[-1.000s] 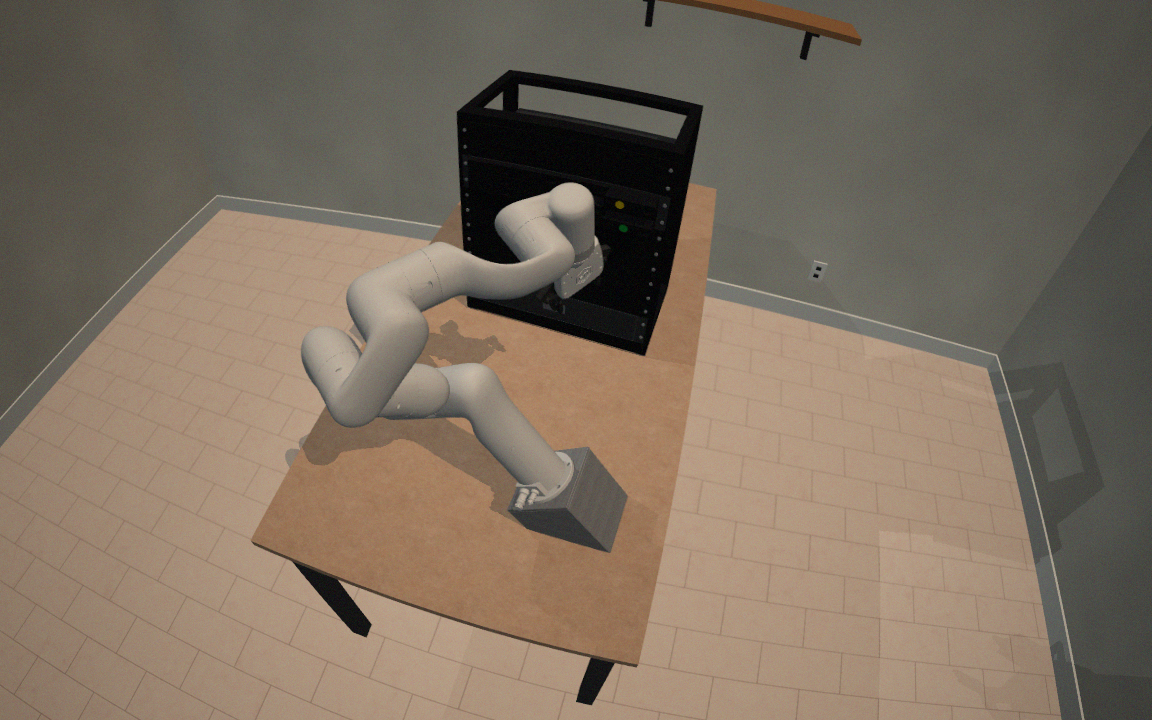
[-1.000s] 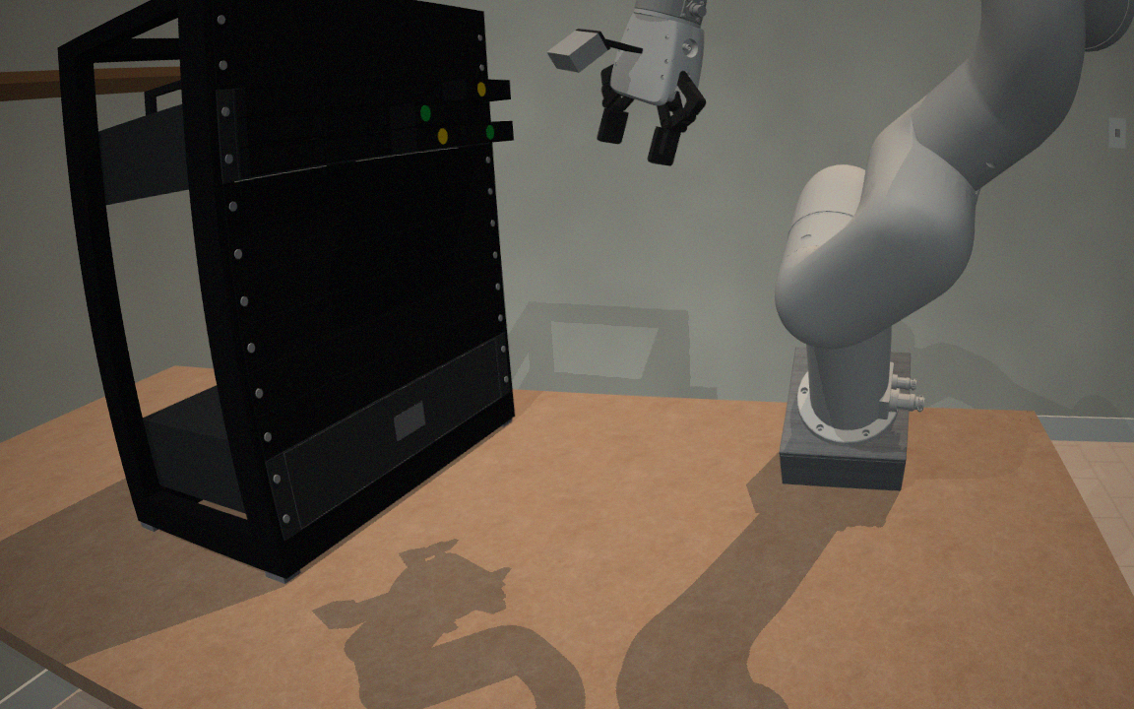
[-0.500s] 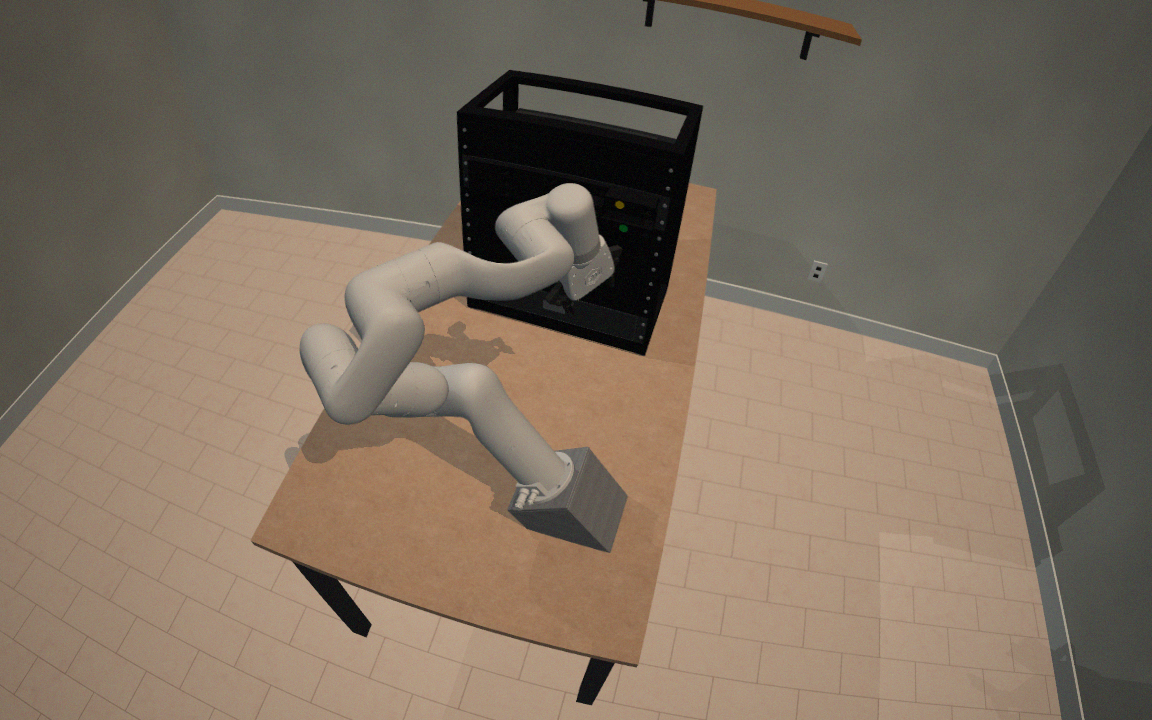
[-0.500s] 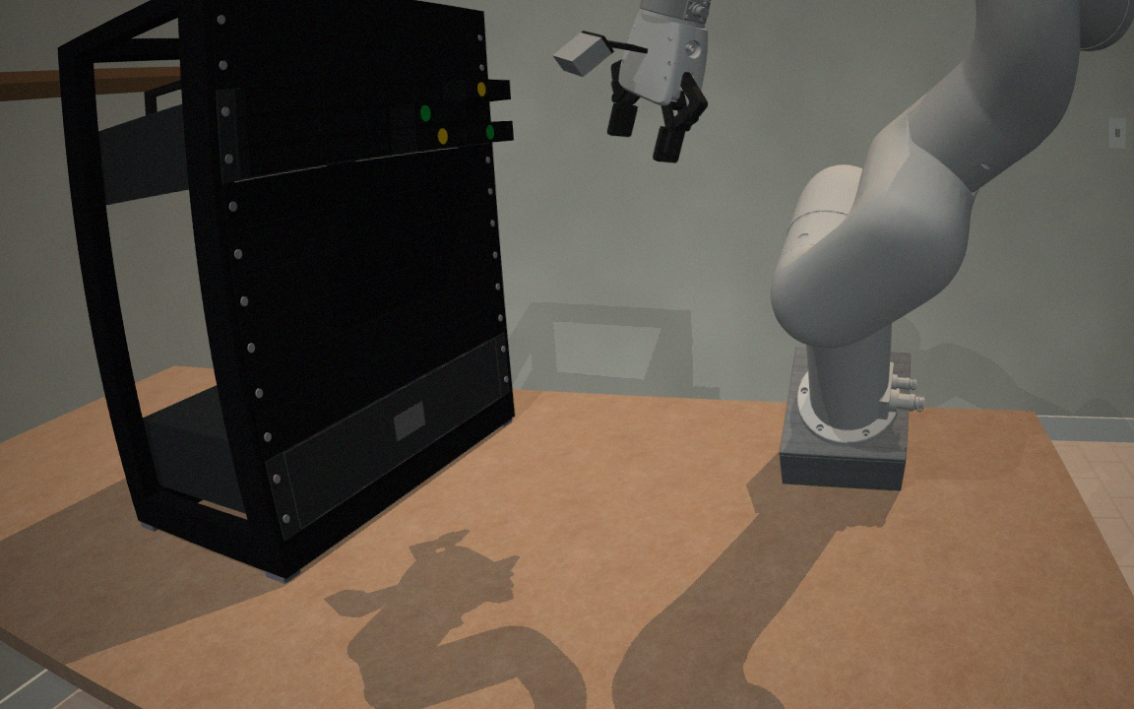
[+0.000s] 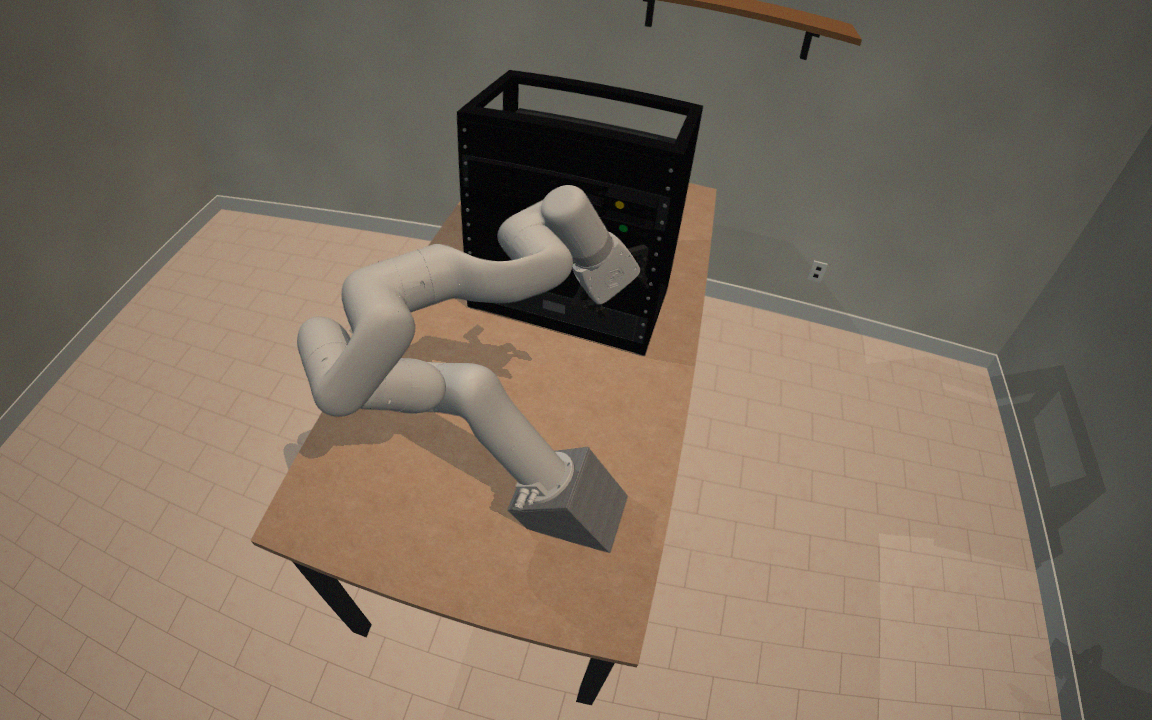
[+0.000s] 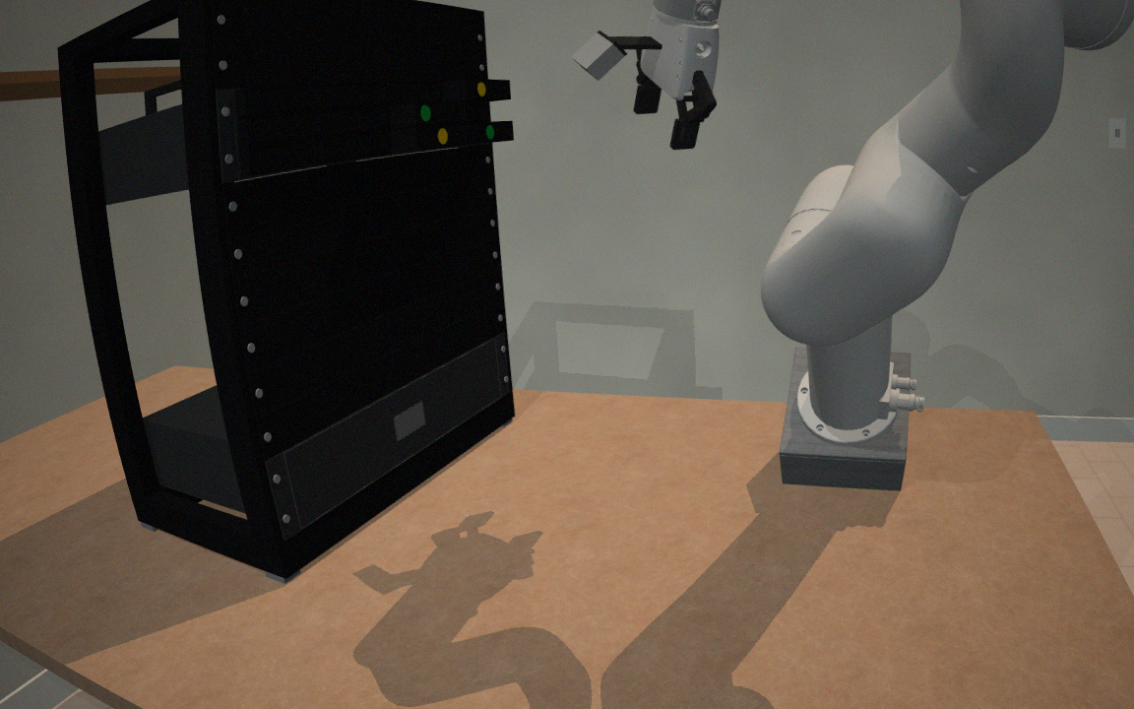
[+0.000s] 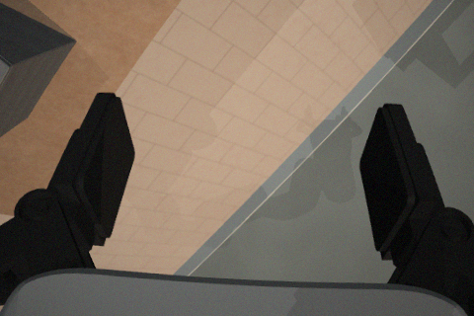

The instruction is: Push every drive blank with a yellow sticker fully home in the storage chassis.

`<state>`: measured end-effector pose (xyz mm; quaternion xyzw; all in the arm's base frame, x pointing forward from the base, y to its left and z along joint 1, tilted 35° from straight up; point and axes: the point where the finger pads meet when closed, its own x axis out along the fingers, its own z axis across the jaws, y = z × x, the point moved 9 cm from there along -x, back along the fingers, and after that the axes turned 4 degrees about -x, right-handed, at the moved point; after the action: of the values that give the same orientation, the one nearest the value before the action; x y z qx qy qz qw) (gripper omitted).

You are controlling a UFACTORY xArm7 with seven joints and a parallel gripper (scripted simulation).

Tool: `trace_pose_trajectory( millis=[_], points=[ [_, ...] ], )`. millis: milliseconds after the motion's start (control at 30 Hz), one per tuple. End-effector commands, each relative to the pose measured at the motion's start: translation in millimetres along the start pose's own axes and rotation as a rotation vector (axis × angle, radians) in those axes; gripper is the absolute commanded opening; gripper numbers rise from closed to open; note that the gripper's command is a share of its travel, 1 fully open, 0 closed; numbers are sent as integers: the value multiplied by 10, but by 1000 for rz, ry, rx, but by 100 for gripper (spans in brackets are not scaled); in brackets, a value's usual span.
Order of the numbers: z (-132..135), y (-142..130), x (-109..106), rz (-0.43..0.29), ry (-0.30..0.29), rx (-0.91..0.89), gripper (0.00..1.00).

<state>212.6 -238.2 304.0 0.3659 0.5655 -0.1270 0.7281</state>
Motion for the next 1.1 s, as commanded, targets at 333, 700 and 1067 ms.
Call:
trace_pose_trajectory(
  millis=[333, 700, 1067],
  points=[
    [295, -472, -74, -262, -245, 53, 100],
    [450, -721, -175, -432, -433, 27, 100],
    [527, -811, -211, -528, -588, -48, 100]
  ],
)
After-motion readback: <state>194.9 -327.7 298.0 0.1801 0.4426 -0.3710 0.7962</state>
